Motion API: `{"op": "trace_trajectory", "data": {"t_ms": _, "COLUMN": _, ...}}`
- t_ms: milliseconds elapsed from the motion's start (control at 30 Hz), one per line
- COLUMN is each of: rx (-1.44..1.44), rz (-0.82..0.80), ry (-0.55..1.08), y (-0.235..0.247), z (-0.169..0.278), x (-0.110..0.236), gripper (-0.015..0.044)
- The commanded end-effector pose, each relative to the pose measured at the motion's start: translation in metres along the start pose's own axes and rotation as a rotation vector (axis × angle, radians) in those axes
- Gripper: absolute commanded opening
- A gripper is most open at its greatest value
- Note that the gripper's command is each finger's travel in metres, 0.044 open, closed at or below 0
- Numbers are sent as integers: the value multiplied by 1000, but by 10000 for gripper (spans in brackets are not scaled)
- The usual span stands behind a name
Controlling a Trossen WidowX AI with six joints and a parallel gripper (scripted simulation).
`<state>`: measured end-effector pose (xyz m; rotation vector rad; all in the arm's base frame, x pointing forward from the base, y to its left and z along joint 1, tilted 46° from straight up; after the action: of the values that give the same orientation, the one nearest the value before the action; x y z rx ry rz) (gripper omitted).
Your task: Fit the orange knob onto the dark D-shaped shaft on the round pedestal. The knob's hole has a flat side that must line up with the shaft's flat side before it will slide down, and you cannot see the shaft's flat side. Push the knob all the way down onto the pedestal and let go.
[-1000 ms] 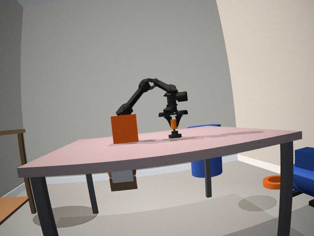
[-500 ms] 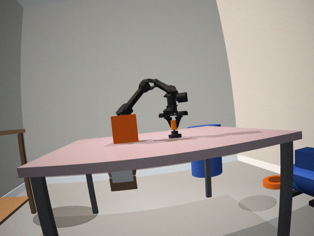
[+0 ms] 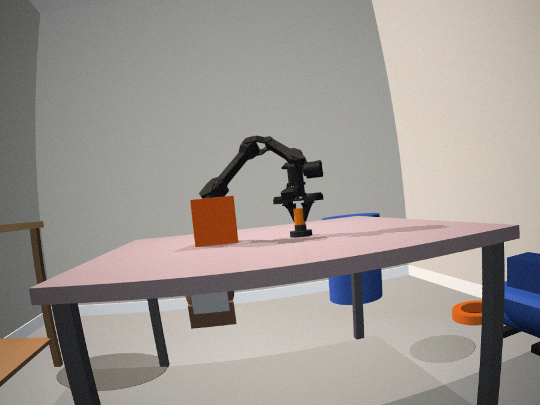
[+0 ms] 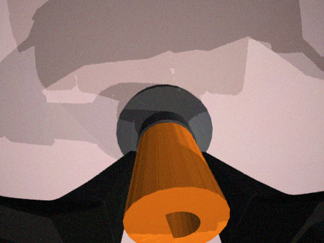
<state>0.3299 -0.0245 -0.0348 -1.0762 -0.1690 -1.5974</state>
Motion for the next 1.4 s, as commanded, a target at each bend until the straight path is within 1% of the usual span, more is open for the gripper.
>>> {"op": "trace_trajectory", "data": {"t_ms": 0, "rx": 0, "rz": 0, "ry": 0, "y": 0, "z": 0, "x": 0, "gripper": 0}}
{"op": "trace_trajectory", "data": {"t_ms": 200, "rx": 0, "rz": 0, "ry": 0, "y": 0, "z": 0, "x": 0, "gripper": 0}}
{"op": "trace_trajectory", "data": {"t_ms": 767, "rx": 0, "rz": 0, "ry": 0, "y": 0, "z": 0, "x": 0, "gripper": 440}}
{"op": "trace_trajectory", "data": {"t_ms": 1033, "rx": 0, "rz": 0, "ry": 0, "y": 0, "z": 0, "x": 3, "gripper": 440}}
{"op": "trace_trajectory", "data": {"t_ms": 1067, "rx": 0, "rz": -2, "ry": -1, "y": 2, "z": 0, "x": 12, "gripper": 440}}
{"op": "trace_trajectory", "data": {"t_ms": 1167, "rx": 0, "rz": -3, "ry": -4, "y": 4, "z": 0, "x": 66, "gripper": 440}}
{"op": "trace_trajectory", "data": {"t_ms": 1233, "rx": 1, "rz": -2, "ry": -3, "y": 1, "z": -1, "x": 92, "gripper": 440}}
{"op": "trace_trajectory", "data": {"t_ms": 1367, "rx": 1, "rz": -2, "ry": -3, "y": 3, "z": -2, "x": 95, "gripper": 440}}
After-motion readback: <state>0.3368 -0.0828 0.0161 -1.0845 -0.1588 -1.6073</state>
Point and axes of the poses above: the point midway between the two fingers, 35 mm back from their tips, its own x axis back along the fingers, its own y axis across the jaws, z = x × y, the point moved 5 cm from there along x, back along the fingers, and after that the axes turned 5 degrees about x, right-handed, at the moved point
